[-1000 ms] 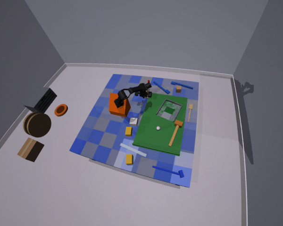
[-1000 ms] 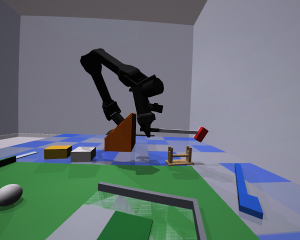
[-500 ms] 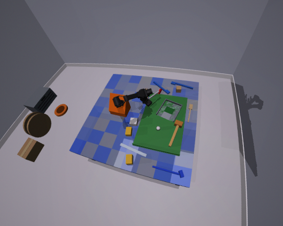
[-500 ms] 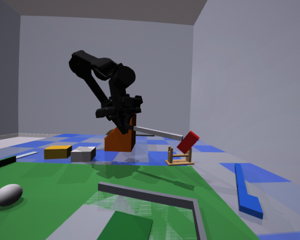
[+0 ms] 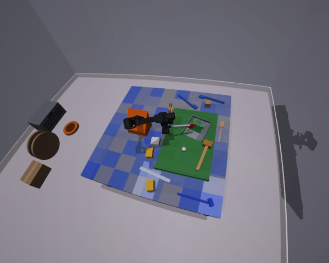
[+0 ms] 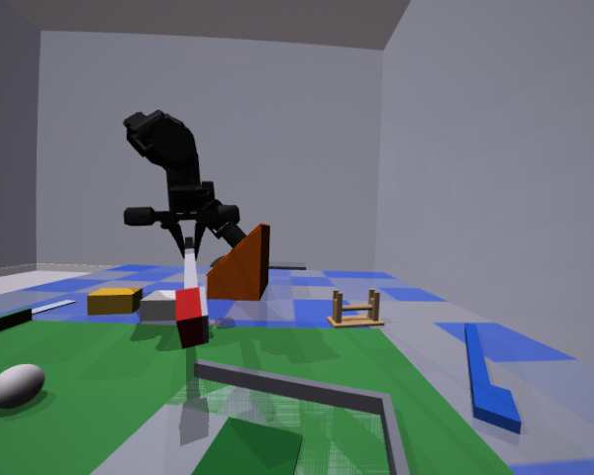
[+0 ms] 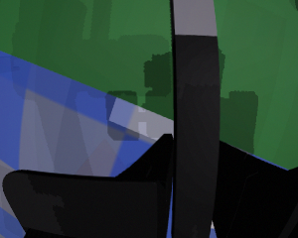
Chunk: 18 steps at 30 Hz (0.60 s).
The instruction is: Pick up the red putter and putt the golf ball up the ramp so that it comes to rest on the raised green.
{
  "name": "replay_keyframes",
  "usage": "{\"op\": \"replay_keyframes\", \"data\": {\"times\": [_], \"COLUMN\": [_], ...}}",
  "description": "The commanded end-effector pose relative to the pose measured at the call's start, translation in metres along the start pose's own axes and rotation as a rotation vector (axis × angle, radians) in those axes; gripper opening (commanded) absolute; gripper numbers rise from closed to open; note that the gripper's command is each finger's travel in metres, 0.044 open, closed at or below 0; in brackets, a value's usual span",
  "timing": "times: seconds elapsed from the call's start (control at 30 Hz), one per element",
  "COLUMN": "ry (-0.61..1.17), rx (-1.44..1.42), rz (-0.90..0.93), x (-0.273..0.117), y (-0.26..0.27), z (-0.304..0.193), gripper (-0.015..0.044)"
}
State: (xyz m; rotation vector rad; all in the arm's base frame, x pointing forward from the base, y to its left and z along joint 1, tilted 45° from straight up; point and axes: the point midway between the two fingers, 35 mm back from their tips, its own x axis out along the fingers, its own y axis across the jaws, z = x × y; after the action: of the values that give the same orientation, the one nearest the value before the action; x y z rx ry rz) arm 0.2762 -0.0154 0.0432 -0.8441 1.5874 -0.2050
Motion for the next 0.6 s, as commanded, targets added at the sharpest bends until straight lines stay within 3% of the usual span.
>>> {"op": "replay_keyframes", "data": {"times": [0.0,0.37,0.57], "ry": [0.003,0.030,0.032], "rx": [0.198,0.648,0.675], "rz": [-0.035,-0.124,-0.130], "x": [-0.007,-0.017,-0.018], "y": [-0.029,-0.084,-0.087], "z": [-0.018,-0.069,-0.073], "gripper": [0.0000,0.0000,0.0000]}}
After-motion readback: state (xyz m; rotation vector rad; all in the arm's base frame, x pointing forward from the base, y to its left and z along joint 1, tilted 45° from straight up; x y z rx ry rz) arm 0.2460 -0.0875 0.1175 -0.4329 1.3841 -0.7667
